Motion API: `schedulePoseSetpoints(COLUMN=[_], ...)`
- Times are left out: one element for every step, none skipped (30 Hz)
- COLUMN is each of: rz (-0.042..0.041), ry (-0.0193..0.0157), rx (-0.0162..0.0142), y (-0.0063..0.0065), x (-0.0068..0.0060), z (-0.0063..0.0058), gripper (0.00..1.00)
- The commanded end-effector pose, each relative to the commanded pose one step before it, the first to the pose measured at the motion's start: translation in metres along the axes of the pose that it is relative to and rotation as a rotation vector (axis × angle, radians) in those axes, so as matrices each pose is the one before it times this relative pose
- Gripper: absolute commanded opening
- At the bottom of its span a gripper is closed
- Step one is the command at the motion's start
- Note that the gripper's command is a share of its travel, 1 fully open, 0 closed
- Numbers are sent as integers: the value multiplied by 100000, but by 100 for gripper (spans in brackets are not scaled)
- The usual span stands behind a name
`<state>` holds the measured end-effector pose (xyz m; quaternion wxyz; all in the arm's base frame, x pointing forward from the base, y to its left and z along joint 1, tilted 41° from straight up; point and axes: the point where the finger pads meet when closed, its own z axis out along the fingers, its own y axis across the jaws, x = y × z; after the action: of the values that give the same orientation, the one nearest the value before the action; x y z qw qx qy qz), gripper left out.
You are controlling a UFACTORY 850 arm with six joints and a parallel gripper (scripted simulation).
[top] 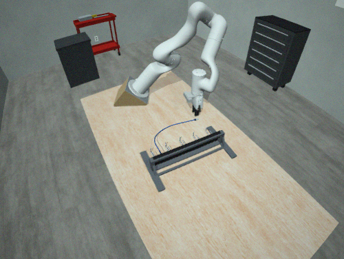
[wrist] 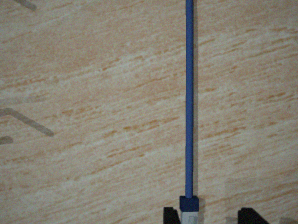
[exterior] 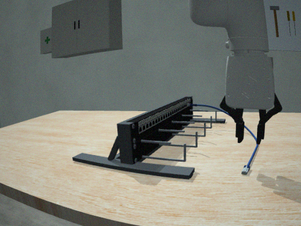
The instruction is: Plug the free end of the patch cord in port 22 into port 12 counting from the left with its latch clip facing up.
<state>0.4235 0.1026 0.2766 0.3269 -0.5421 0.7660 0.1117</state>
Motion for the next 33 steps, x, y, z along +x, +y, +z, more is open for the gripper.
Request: schedulePoseSetpoints(rz=[-94, 0, 0, 0, 0, 0, 0, 0, 0, 0, 0, 0, 0, 0, 0, 0, 0, 0, 0, 0, 0, 0, 0, 0, 0, 0, 0, 0, 0, 0, 0, 0, 0], ry=[-123, 3, -4, 3, -2, 1, 1, -2, 3, -4, 2, -2, 0, 3, 0, 0, -3, 1, 1, -2, 1, 2, -2, 0, 1, 2, -2, -1, 0, 0, 1, 0, 0], rx=[213, 0, 0, 0, 0, 0, 0, 0, 0, 0, 0, 0, 0, 0, 0, 0, 0, 0, 0, 0, 0, 0, 0, 0, 0, 0, 0, 0, 0, 0, 0, 0, 0], y=[-85, 1, -1, 0, -1, 0, 0, -1, 0, -1, 0, -1, 0, 0, 0, 0, -1, 0, 0, -1, 0, 0, -1, 0, 0, 0, -1, 0, 0, 0, 0, 0, 0], x=[-47, 0, -2, 0, -1, -1, -1, -1, 0, -2, 0, -1, -1, 0, 0, 0, -2, 0, 0, -1, 0, 0, -1, -1, 0, 0, -1, -1, 0, 0, 0, 0, 0], z=[619, 194, 196, 200, 201, 203, 203, 202, 201, 198, 196, 192, 187, 182, 0, 0, 175, 169, 162, 153, 145, 136, 127, 117, 107, 97, 87, 77, 67, 57, 47, 0, 0], gripper=[39, 39, 39, 39, 39, 39, 39, 39, 39, 39, 39, 39, 39, 39, 39, 39, 39, 39, 39, 39, 39, 39, 39, 39, 39, 39, 39, 39, 39, 39, 39, 39, 39])
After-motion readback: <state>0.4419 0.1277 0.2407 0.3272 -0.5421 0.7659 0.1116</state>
